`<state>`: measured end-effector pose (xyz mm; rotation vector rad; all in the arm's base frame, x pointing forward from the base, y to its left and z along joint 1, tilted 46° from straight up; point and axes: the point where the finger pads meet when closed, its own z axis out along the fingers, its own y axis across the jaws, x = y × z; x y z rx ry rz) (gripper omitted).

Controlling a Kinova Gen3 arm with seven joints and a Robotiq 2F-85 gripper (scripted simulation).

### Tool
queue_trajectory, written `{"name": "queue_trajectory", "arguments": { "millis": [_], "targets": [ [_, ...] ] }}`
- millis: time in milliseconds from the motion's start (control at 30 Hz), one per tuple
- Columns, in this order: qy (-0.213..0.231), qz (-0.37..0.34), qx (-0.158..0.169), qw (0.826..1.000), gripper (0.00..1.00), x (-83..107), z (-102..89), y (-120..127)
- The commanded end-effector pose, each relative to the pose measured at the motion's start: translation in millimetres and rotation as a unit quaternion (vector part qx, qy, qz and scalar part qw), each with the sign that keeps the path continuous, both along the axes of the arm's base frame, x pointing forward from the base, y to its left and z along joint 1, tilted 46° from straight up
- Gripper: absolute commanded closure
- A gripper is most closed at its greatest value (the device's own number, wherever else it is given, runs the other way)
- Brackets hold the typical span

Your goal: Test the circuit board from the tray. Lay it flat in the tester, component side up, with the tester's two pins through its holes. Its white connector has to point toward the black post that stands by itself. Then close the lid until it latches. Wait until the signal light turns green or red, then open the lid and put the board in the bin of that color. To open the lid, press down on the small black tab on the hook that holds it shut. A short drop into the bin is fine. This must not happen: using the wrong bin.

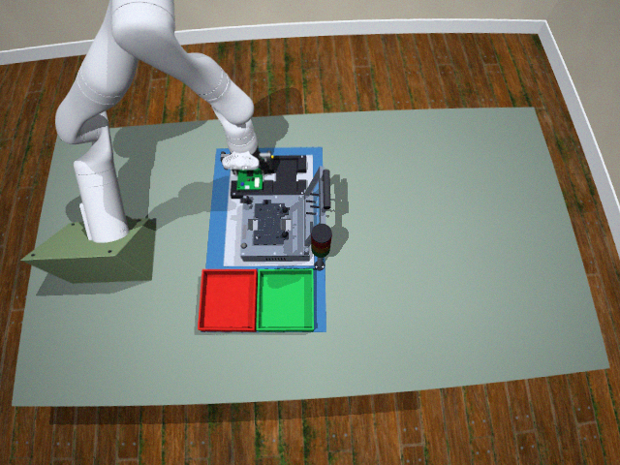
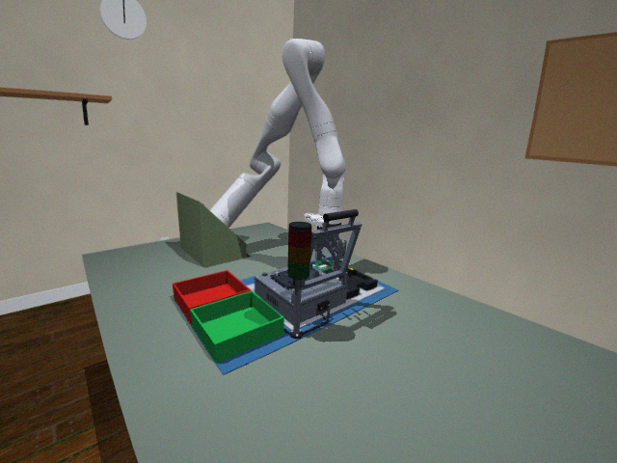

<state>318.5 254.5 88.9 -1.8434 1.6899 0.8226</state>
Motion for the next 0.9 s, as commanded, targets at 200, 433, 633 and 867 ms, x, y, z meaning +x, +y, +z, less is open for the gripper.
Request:
{"name": "queue_trajectory", "arguments": {
  "millis": [200,433,633,867],
  "targets": [
    [-0.001,-0.005,0.000,1.000,0.23,3.7,3.9,-7],
    [-0.001,-0.005,0.000,1.000,0.23,3.7,4.5,-7],
    [-0.001,-0.005,0.000,1.000,0.23,4.4,9.7,-13],
    [-0.001,-0.005,0.000,1.000,0.23,6.6,26.6,-30]
  ]
}}
